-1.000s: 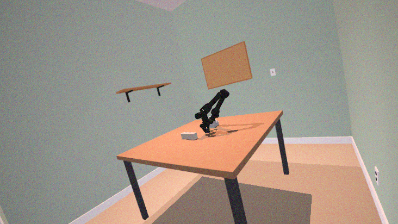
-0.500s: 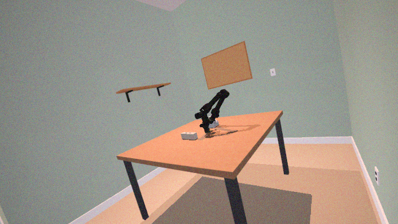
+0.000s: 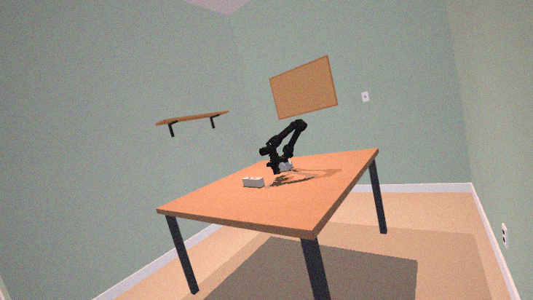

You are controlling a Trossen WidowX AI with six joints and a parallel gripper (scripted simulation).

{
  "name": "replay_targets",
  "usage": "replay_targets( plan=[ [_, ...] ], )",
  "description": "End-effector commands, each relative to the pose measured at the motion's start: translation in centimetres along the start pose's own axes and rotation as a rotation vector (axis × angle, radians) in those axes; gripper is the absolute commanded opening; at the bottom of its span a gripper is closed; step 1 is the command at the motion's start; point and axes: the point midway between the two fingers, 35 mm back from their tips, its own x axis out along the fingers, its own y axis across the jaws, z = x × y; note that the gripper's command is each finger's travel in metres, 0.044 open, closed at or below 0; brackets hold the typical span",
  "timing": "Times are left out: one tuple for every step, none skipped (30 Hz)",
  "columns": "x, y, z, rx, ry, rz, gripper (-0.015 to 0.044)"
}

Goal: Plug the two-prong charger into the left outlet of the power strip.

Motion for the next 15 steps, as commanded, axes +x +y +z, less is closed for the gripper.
replay_targets(
  plan=[
    [-1.5, -0.1, -0.1, -0.006, 0.007, -0.007, 0.0],
    [-1.9, -0.1, -0.2, -0.005, 0.006, -0.007, 0.0],
    [-2.3, 0.0, -0.1, -0.005, 0.005, -0.007, 0.0],
    [-2.6, 0.0, -0.1, -0.005, 0.005, -0.007, 0.0],
    [-2.8, 0.1, -0.1, -0.005, 0.004, -0.008, 0.0],
    [-2.8, 0.2, -0.1, -0.005, 0.004, -0.008, 0.0],
    [-2.8, 0.1, -0.1, -0.002, 0.004, -0.007, 0.0],
    [-2.8, 0.1, -0.1, 0.003, 0.003, -0.007, 0.0],
    [-2.8, 0.1, -0.1, 0.011, 0.003, -0.007, 0.0],
    [-2.8, 0.1, -0.1, 0.021, 0.002, -0.007, 0.0],
    [-2.8, 0.1, -0.2, 0.034, 0.002, -0.006, 0.0],
    [-2.7, 0.0, -0.2, 0.049, 0.001, -0.006, 0.0],
    [-2.7, 0.0, -0.3, 0.064, 0.0, -0.005, 0.0],
    [-2.7, -0.1, -0.3, 0.08, -0.001, -0.004, 0.0],
    [-2.6, -0.1, -0.4, 0.095, -0.002, -0.004, 0.0]
  ],
)
